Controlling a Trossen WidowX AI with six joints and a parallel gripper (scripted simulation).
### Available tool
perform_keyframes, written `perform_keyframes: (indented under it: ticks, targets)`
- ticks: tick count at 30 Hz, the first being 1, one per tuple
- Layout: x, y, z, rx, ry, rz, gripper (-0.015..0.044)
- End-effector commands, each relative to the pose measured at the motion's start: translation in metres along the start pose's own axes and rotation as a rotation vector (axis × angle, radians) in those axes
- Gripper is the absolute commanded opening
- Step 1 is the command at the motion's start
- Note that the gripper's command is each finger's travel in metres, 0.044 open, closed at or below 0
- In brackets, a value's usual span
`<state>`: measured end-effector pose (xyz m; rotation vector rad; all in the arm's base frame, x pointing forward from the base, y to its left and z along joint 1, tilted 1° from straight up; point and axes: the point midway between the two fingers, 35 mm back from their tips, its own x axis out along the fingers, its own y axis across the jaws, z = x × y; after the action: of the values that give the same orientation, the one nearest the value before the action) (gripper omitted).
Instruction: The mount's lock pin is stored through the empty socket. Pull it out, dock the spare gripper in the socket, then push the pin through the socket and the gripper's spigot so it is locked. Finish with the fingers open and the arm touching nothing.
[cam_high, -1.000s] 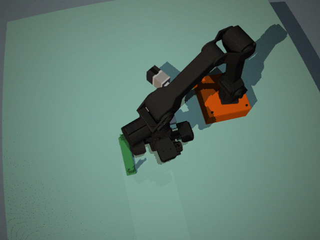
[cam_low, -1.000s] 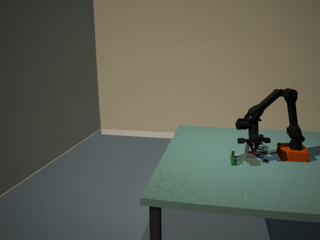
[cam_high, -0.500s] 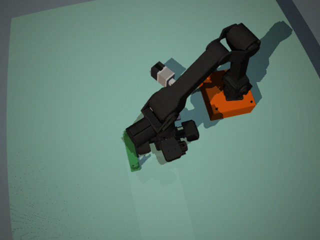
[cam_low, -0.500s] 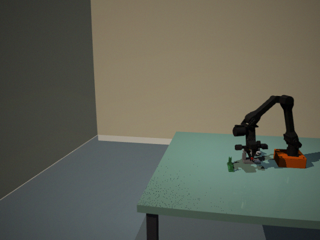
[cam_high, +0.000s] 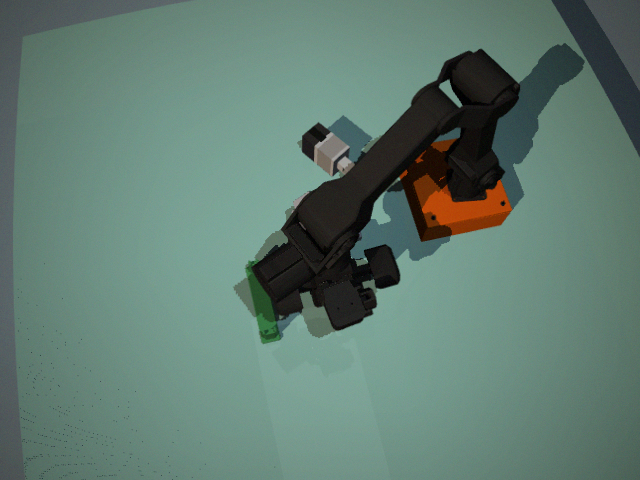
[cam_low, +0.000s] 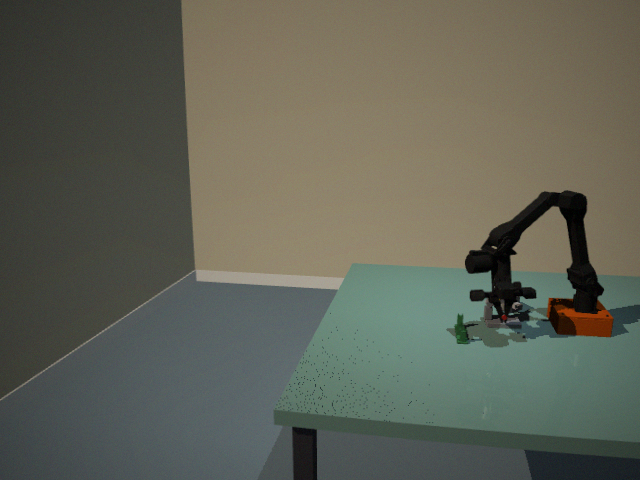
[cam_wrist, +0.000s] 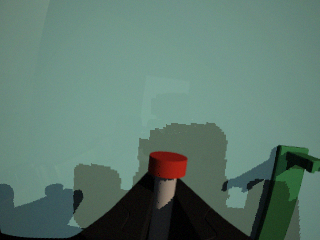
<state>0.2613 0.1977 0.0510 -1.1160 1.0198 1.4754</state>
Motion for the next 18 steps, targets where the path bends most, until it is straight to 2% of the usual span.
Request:
perform_keyframes:
  ticks: [1,18]
  targets:
    - [-0.002,-0.002,0.005,0.0,-0.005,-0.003,0.0]
    - [-0.019,0.005,0.008,0.004,0.009,0.021,0.0]
